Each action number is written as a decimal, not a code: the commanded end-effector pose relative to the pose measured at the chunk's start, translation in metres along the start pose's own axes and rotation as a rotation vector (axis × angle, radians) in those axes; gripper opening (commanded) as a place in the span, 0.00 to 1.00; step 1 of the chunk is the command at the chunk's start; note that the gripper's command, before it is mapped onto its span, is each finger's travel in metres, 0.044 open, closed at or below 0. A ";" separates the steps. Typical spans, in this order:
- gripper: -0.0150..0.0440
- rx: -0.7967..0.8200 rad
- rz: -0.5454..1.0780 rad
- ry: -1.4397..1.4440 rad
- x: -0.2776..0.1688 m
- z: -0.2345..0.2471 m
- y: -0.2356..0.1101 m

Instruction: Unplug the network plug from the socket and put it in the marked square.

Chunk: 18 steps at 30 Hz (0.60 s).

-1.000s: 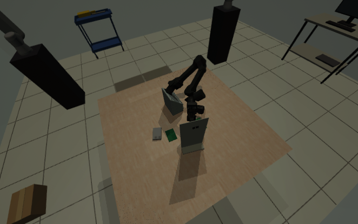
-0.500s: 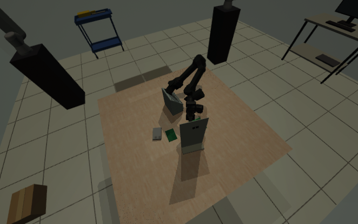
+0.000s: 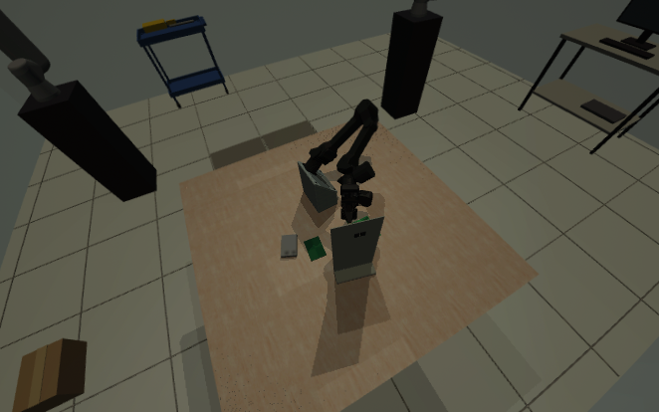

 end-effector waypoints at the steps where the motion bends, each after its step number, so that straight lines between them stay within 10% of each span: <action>1: 0.25 0.000 -0.010 -0.005 0.000 -0.001 -0.003; 18: 0.25 0.000 -0.010 -0.005 -0.006 -0.002 -0.011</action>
Point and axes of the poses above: the point midway between the two fingers, 35 mm back from their tips, its own y axis out along the fingers, its own z axis across the jaws, x = y × z, the point moved 8 cm from there along -y, back along the fingers, and after that the axes turned 4 degrees about y, right-handed, at the moved point
